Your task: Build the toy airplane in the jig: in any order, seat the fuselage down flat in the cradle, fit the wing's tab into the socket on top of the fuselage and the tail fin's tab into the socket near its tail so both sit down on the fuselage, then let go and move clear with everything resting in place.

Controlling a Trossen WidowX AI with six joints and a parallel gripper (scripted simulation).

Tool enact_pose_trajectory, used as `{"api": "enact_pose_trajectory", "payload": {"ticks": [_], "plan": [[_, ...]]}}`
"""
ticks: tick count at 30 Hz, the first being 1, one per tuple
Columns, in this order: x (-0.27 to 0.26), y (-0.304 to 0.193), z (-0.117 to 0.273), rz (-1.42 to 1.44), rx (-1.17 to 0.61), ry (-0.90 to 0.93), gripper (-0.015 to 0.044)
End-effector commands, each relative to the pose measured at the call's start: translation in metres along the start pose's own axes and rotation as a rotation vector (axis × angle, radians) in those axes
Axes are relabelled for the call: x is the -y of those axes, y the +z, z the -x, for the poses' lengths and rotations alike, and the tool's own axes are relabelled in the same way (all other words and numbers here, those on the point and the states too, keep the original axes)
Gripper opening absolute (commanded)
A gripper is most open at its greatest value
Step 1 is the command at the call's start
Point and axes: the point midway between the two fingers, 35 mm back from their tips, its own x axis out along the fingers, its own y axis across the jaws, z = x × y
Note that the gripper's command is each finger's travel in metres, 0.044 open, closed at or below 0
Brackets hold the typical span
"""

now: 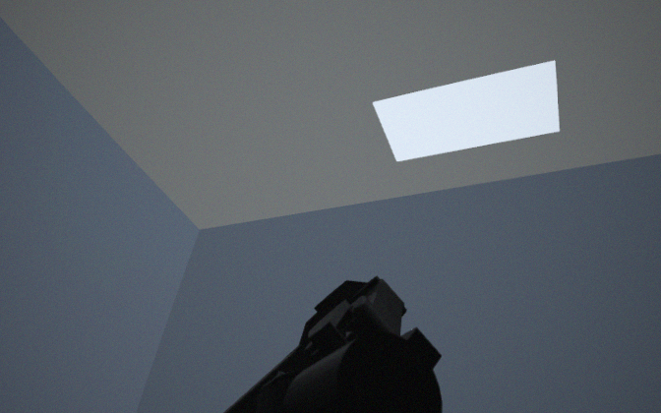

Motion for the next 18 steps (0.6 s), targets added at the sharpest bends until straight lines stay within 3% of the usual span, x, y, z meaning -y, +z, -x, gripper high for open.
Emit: {"api": "enact_pose_trajectory", "payload": {"ticks": [1,3,18], "plan": [[0.0023,0.0005,-0.0006,0.008,0.001,-0.005,0.0157],[0.0023,0.0004,-0.0007,0.008,0.001,-0.005,0.0195],[0.0025,0.0006,-0.0047,0.008,0.001,-0.005,0.0195]]}}
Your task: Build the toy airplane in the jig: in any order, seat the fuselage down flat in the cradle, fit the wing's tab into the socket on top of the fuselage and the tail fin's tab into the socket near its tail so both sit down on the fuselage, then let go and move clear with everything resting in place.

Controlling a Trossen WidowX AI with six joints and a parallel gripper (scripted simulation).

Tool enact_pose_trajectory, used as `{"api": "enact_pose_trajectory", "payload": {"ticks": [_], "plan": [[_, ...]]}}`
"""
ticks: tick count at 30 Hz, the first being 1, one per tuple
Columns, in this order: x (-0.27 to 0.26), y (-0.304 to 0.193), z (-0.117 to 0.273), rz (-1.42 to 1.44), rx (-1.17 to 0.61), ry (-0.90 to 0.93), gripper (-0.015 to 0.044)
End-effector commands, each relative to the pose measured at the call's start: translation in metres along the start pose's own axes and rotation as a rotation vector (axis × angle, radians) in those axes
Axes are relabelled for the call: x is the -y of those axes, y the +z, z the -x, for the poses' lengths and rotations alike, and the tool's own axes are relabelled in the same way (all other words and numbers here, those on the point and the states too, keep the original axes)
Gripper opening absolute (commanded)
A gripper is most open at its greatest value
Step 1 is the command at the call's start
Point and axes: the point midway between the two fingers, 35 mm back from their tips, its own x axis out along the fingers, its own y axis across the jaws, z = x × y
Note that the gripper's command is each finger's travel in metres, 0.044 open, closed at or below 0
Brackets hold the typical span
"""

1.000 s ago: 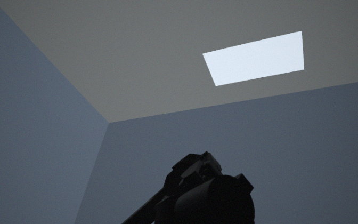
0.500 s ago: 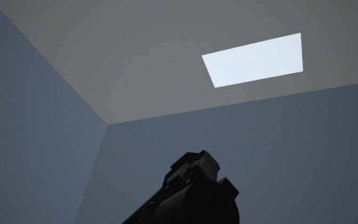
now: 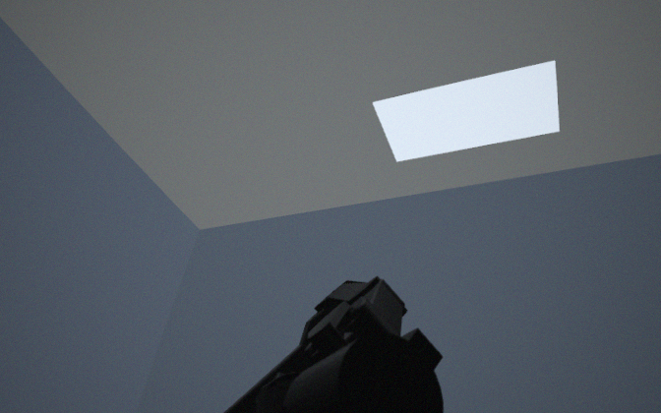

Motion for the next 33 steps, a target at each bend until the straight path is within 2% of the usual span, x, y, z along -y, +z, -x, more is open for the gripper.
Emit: {"api": "enact_pose_trajectory", "payload": {"ticks": [1,28,33], "plan": [[0.001,0.000,-0.005,0.002,-0.002,-0.001,0.0195],[0.001,-0.001,-0.040,0.002,-0.002,0.000,0.0195],[0.001,0.000,-0.038,0.009,-0.003,-0.004,0.0161]]}}
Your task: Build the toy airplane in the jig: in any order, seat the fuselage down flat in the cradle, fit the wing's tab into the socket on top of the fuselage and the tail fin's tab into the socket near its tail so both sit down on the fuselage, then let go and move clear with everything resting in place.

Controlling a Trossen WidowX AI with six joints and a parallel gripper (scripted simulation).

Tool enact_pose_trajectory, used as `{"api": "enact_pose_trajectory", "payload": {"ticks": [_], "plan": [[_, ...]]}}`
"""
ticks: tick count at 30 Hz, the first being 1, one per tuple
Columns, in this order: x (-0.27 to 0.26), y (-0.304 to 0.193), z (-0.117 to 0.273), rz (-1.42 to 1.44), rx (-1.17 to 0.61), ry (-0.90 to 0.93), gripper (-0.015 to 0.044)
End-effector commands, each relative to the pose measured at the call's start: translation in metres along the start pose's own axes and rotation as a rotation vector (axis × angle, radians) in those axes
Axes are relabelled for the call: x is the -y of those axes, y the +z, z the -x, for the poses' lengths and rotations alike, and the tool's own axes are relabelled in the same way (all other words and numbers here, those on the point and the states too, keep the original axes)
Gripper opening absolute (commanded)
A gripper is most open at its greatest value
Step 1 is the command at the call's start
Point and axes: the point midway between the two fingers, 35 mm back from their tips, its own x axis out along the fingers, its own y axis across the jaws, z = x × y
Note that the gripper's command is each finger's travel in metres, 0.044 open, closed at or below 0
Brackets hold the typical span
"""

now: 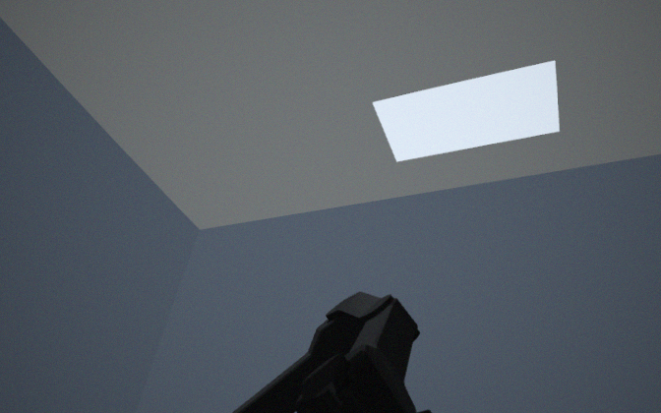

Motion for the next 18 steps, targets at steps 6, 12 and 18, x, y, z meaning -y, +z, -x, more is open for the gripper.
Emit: {"api": "enact_pose_trajectory", "payload": {"ticks": [6,12,18], "plan": [[0.0000,0.0002,0.0004,0.001,0.001,0.000,0.0056],[0.0000,0.0002,0.0004,0.001,0.001,0.000,0.0214],[0.0000,0.0002,0.0004,0.001,0.001,0.000,0.0371]]}}
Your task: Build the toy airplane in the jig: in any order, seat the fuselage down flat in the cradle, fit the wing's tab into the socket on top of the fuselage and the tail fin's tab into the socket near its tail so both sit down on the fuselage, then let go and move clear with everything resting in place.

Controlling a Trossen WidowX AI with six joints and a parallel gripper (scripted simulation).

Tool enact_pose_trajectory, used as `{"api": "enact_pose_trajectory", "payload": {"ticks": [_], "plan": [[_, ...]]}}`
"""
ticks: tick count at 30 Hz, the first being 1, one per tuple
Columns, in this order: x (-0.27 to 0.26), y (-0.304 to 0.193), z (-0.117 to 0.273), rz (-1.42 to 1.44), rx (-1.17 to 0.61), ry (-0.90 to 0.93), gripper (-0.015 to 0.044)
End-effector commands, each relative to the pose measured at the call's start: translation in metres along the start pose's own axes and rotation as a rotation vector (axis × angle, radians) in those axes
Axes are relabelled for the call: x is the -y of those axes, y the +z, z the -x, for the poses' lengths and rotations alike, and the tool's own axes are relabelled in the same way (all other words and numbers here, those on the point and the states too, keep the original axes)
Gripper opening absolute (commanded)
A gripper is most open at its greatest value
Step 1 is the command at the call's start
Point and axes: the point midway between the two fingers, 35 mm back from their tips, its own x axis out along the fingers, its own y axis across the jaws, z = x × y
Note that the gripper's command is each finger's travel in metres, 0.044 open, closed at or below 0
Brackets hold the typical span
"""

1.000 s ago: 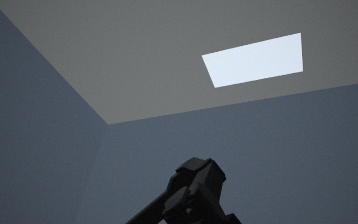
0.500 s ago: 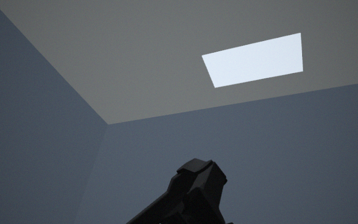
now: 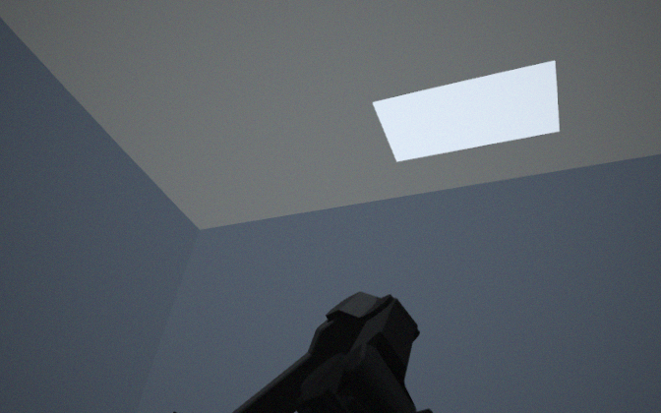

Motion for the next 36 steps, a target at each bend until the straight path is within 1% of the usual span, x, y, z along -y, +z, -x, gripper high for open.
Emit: {"api": "enact_pose_trajectory", "payload": {"ticks": [1,3,10,12,15,17,25,28,32,34,36], "plan": [[0.000,0.000,0.000,0.001,0.000,-0.001,0.0398],[0.000,0.000,0.000,0.001,0.000,-0.001,0.0440],[0.000,0.001,0.003,0.001,0.000,-0.002,0.0440],[0.002,0.003,0.025,-0.001,0.001,-0.004,0.0440],[0.003,0.003,0.080,-0.004,0.001,-0.004,0.0440],[0.002,0.000,0.104,-0.006,0.000,-0.002,0.0440],[0.004,0.001,0.107,-0.006,0.000,-0.002,0.0440],[0.006,0.003,0.108,0.065,0.000,-0.002,0.0440],[0.004,0.005,0.108,0.074,0.000,-0.004,0.0440],[-0.016,0.019,0.109,0.071,-0.001,-0.016,0.0440],[-0.047,0.036,0.109,0.068,-0.001,-0.031,0.0440]]}}
